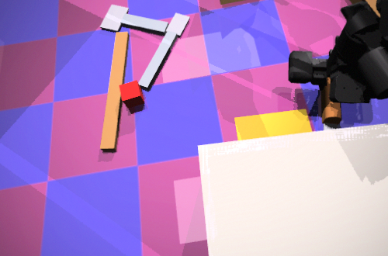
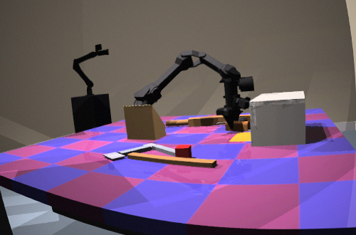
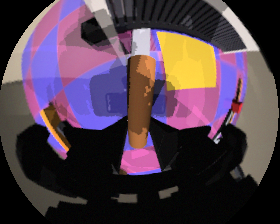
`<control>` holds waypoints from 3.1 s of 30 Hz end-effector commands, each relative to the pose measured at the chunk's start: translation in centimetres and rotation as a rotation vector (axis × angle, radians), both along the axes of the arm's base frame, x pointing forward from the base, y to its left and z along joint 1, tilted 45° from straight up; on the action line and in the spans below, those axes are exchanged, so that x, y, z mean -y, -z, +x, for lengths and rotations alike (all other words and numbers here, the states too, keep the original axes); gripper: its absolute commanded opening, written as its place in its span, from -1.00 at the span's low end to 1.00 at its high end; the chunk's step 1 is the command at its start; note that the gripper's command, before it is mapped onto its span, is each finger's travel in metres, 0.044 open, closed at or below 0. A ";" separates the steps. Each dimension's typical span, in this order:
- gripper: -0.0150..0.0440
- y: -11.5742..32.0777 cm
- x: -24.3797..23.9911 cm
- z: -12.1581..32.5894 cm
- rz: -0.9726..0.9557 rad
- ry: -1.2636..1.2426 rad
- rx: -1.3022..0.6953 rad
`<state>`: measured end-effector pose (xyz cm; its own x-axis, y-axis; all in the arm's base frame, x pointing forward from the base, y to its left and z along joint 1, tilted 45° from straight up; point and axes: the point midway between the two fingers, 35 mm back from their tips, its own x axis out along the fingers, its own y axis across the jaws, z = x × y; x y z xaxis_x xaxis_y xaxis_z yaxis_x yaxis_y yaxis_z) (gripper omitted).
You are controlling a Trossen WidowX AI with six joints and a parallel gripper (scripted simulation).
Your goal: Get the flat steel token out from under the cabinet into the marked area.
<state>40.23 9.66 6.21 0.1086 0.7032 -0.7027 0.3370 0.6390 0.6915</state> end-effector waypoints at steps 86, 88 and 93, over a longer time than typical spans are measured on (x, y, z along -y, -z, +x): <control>-0.49 4.8 4.2 -3.5 -0.010 0.002 -0.007; -0.49 4.8 4.1 -3.7 -0.010 0.002 -0.007; -0.49 4.7 3.9 -4.2 -0.009 0.002 -0.007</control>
